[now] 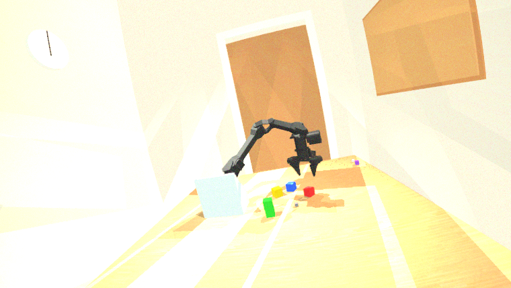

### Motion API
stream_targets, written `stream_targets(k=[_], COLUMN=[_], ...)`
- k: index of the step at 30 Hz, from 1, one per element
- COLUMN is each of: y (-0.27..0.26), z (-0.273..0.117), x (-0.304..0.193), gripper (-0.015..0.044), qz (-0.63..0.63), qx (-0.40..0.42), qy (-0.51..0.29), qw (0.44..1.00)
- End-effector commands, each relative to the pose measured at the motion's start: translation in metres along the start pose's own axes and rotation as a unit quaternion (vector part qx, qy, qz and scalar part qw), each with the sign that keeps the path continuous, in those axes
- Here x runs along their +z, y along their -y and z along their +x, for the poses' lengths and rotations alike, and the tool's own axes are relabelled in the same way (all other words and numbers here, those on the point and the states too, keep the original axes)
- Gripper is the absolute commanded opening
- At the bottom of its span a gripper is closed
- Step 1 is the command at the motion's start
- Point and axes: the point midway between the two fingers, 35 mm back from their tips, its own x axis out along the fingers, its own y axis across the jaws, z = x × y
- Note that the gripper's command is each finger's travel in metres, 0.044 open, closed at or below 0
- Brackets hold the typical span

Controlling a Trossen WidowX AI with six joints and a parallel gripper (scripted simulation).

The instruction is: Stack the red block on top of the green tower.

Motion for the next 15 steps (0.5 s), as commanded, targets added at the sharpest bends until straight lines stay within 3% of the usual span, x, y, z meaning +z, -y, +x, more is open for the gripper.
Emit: stream_targets(k=[1, 6, 15], y=[-0.006, -0.006, -0.008], z=[-0.002, 0.003, 0.053], x=[0.007, 0.007, 0.008], gripper=[0.044, 0.044, 0.044], qz=[0.012, 0.012, 0.012], qx=[0.016, 0.016, 0.017], qy=[0.007, 0.007, 0.008], qw=[1.0, 1.0, 1.0])
